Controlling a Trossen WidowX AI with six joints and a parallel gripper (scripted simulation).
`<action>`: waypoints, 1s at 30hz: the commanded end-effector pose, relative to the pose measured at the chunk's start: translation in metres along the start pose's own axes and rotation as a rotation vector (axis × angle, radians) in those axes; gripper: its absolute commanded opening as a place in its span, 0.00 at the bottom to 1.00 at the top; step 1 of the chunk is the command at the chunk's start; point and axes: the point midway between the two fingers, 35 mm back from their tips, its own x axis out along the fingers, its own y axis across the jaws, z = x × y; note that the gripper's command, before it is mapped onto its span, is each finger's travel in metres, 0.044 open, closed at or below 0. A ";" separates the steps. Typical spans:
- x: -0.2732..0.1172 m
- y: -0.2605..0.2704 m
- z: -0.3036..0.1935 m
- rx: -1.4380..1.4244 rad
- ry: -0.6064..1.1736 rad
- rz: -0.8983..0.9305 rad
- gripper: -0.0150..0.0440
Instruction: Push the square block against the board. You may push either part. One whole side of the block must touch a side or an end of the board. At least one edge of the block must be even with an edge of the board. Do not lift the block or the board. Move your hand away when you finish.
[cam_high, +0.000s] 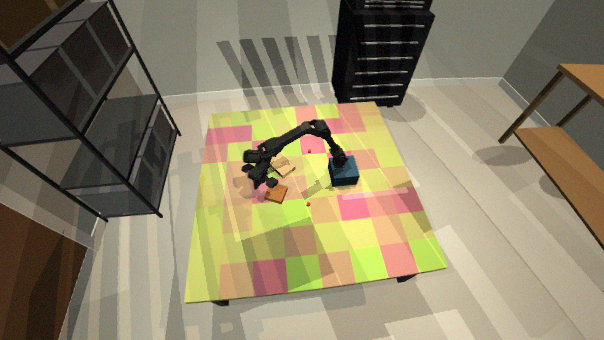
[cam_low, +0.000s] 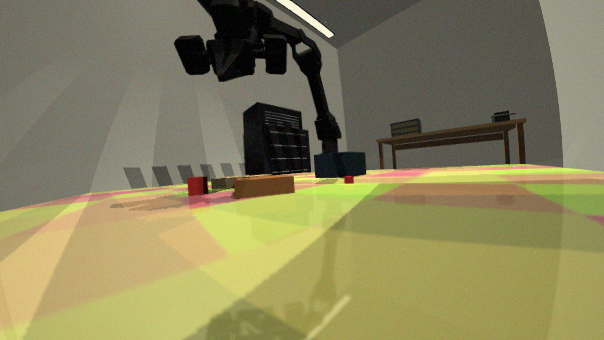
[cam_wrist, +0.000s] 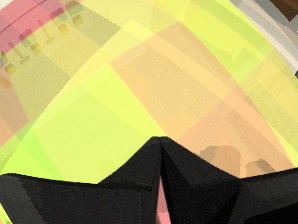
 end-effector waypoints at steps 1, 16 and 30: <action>0.011 -0.006 -0.018 0.140 0.067 -0.003 0.25; 0.029 -0.025 -0.071 0.614 0.258 -0.070 0.25; 0.038 -0.038 -0.122 1.040 0.426 -0.195 0.25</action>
